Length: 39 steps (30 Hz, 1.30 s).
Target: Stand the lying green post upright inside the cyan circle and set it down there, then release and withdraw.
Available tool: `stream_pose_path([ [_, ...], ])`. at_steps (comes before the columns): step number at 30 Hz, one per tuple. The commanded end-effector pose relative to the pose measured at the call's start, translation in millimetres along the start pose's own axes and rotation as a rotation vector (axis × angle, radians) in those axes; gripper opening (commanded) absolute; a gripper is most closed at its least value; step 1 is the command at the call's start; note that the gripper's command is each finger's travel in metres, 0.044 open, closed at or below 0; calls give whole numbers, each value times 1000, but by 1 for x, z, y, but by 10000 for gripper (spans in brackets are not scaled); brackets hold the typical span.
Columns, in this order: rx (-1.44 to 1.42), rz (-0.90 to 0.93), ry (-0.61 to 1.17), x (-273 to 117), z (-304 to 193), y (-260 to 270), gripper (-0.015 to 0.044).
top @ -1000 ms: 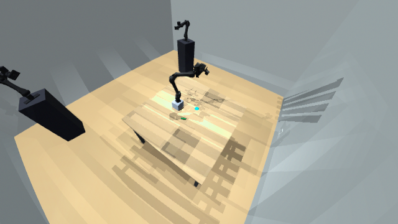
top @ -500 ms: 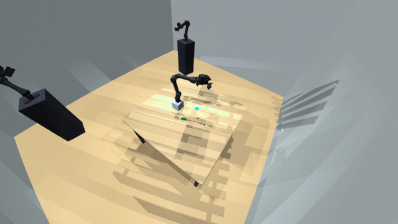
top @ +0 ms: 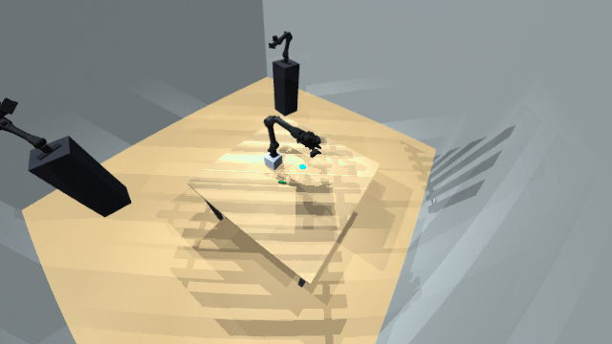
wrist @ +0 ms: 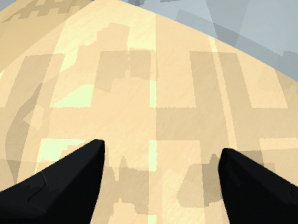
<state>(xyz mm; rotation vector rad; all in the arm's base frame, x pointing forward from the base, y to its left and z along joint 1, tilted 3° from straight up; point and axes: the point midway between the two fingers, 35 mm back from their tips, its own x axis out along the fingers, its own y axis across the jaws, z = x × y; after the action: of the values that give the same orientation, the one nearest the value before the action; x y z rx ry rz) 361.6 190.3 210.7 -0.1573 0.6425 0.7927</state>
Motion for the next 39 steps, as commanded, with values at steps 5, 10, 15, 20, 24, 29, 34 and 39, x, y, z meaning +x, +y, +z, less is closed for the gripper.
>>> stream_pose_path([
  [5, -5, -160, 240, -10, -74, -66, 233],
  [10, -4, -222, 405, -28, -123, -98, 233],
  [15, 2, -247, 576, -52, -172, -119, 233],
  [20, 15, -231, 745, -81, -220, -131, 233],
  [24, 29, -189, 875, -105, -255, -132, 233],
  [29, 42, -143, 962, -124, -279, -130, 233],
  [34, 42, -142, 964, -123, -281, -130, 233],
  [39, 42, -142, 964, -87, -327, -142, 233],
])
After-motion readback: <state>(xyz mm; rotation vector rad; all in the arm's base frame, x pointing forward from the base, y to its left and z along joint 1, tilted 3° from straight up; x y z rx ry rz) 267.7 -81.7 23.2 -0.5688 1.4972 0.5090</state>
